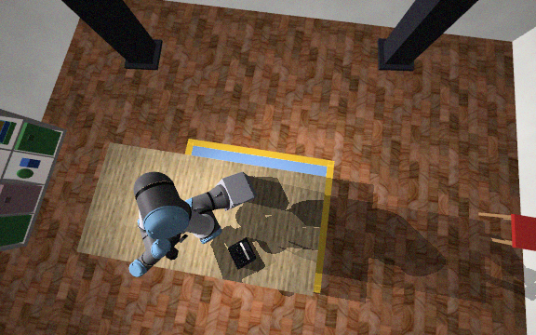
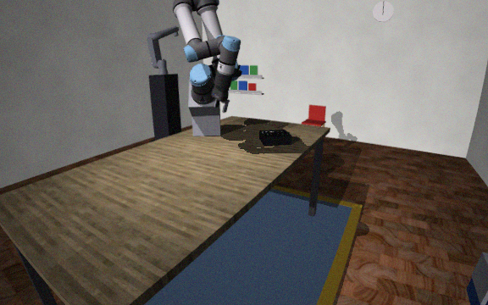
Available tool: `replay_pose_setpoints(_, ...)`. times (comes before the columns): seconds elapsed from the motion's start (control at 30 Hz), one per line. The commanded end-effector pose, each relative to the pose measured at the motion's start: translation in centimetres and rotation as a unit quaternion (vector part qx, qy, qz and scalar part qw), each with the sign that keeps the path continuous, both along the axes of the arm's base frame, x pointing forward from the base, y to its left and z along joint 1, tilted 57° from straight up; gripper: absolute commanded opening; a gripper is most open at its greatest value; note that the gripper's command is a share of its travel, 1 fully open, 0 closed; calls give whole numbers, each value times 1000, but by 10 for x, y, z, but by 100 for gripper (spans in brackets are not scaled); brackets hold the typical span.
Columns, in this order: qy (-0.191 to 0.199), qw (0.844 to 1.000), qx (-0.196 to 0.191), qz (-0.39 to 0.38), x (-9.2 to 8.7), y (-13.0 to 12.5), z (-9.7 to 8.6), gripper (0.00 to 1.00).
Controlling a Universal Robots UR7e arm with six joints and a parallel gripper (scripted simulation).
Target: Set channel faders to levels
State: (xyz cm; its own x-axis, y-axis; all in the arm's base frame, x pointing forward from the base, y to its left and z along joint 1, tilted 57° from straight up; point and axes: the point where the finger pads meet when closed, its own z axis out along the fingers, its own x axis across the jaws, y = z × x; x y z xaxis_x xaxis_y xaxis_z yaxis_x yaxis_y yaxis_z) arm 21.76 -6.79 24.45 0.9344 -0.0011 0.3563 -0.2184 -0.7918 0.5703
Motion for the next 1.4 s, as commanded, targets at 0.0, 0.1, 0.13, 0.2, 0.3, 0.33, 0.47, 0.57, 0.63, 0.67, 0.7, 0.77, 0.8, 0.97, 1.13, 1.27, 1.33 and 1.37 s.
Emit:
replay_pose_setpoints(0.0,0,1000,0,0,0,0,0,100)
replay_pose_setpoints(0.1,0,1000,0,0,0,0,0,100)
replay_pose_setpoints(0.13,0,1000,0,0,0,0,0,100)
replay_pose_setpoints(0.2,0,1000,0,0,0,0,0,100)
replay_pose_setpoints(0.3,0,1000,0,0,0,0,0,100)
replay_pose_setpoints(0.33,0,1000,0,0,0,0,0,100)
replay_pose_setpoints(0.47,0,1000,0,0,0,0,0,100)
replay_pose_setpoints(0.57,0,1000,0,0,0,0,0,100)
replay_pose_setpoints(0.63,0,1000,0,0,0,0,0,100)
replay_pose_setpoints(0.67,0,1000,0,0,0,0,0,100)
replay_pose_setpoints(0.7,0,1000,0,0,0,0,0,100)
replay_pose_setpoints(0.77,0,1000,0,0,1,0,0,100)
replay_pose_setpoints(0.8,0,1000,0,1,1,0,0,100)
replay_pose_setpoints(0.97,0,1000,0,2,5,0,0,100)
replay_pose_setpoints(1.13,1,1000,0,3,9,0,0,100)
replay_pose_setpoints(1.27,2,1000,1,6,17,1,-1,100)
replay_pose_setpoints(1.33,2,1000,1,7,23,2,-1,100)
replay_pose_setpoints(1.37,2,1000,1,8,26,2,-2,100)
